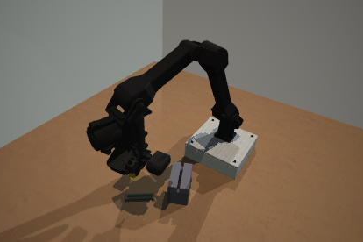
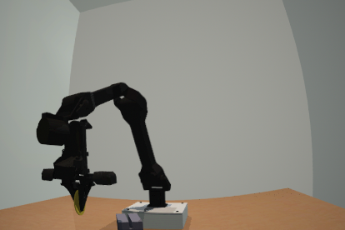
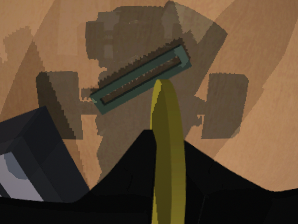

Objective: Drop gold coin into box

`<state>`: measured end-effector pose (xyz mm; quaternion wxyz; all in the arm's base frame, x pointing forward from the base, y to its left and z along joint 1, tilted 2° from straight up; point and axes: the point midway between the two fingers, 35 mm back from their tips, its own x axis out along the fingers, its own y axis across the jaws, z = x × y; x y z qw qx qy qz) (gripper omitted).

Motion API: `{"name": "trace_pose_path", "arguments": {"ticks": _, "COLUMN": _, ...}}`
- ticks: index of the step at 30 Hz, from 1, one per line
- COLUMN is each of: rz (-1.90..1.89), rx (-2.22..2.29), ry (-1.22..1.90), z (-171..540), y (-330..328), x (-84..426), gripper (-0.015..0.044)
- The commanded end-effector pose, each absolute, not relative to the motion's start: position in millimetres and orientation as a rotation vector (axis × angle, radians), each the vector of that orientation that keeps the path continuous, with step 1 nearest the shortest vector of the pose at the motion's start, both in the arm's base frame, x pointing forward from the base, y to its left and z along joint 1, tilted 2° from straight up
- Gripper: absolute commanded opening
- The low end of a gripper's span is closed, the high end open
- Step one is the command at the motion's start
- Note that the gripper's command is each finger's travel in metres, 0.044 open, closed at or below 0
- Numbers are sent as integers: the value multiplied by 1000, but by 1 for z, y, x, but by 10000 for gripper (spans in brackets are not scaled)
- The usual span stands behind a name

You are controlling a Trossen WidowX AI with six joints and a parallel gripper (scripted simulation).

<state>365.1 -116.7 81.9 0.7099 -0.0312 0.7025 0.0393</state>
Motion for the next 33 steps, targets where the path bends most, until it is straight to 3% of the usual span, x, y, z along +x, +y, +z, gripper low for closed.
{"name": "trace_pose_path", "arguments": {"ticks": 1, "rz": 188, "rx": -174, "ry": 1547, "z": 84, "y": -118, "x": 367, "gripper": 0}}
{"name": "trace_pose_path", "arguments": {"ticks": 7, "rz": 331, "rx": -320, "ry": 1529, "z": 84, "y": -118, "x": 368, "gripper": 0}}
{"name": "trace_pose_path", "arguments": {"ticks": 33, "rz": 339, "rx": -322, "ry": 1530, "z": 89, "y": -78, "x": 336, "gripper": 0}}
